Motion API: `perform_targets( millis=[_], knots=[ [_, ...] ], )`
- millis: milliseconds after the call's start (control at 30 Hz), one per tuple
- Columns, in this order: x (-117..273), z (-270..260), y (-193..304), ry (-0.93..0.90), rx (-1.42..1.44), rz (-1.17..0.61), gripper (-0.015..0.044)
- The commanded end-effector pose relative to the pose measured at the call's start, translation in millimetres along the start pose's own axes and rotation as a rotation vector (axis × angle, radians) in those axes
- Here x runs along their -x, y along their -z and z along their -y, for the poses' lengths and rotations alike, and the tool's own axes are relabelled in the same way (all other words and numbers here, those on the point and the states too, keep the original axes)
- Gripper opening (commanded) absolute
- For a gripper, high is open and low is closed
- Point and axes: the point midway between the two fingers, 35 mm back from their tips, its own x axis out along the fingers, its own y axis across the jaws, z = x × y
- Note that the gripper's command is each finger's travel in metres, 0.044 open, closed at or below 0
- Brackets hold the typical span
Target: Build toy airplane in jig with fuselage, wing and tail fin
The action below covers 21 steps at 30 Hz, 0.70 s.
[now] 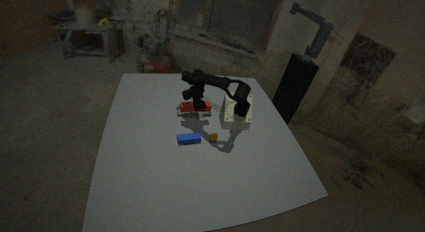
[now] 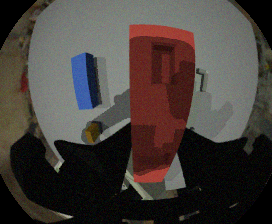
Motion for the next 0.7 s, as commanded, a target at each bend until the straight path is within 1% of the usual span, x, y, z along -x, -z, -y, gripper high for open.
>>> perform_targets(
  millis=[0, 667],
  knots=[
    [-6.1, 15.0, 2.3, 0.003, -0.01, -0.005, 0.0],
    [-35.1, 72.9, 14.4, 0.004, -0.046, -0.005, 0.0]
  ],
)
